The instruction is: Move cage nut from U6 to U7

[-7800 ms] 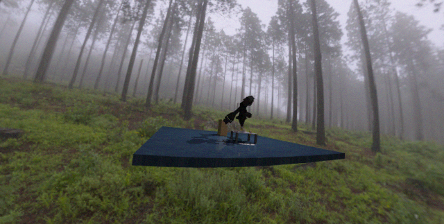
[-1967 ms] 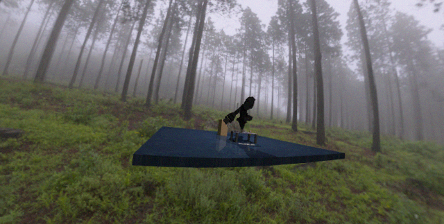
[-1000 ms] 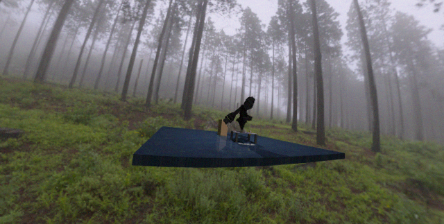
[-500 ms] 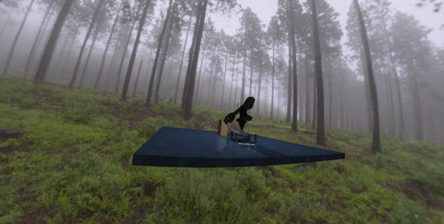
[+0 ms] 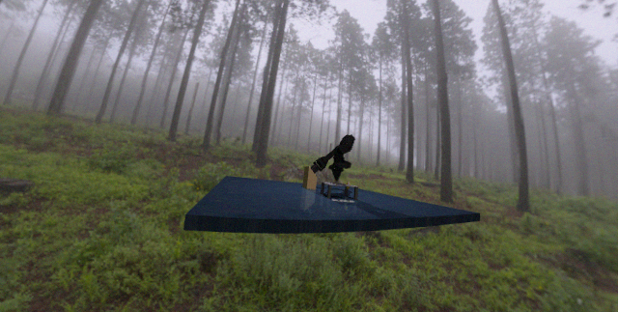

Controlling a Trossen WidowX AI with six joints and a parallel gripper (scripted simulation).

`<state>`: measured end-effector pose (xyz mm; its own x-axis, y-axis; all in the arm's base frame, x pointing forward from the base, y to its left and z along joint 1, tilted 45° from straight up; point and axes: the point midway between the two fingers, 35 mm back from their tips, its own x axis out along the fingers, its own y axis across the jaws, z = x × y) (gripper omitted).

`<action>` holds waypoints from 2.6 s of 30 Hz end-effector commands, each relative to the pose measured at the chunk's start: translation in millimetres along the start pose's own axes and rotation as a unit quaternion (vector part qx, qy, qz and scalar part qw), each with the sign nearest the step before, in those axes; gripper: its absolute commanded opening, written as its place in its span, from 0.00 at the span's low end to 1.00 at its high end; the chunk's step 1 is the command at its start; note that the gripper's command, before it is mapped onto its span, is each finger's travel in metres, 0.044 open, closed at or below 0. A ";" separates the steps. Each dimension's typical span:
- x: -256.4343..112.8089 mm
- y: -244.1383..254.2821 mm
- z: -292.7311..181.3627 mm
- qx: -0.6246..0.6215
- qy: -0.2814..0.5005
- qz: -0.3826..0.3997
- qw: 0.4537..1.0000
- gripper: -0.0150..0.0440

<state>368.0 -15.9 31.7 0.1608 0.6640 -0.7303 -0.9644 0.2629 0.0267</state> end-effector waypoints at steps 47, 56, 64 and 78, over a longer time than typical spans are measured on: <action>2.9 2.9 0.4 0.003 0.000 -0.031 1.000 0.30; 3.0 3.0 0.4 0.003 0.000 -0.032 0.999 0.30; 2.9 3.4 0.5 0.003 0.000 -0.036 0.999 0.30; 2.9 3.9 0.6 0.003 -0.001 -0.041 0.999 0.30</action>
<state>364.7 -13.0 30.1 0.2375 0.6393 -0.7313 -0.9477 0.3177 -0.0301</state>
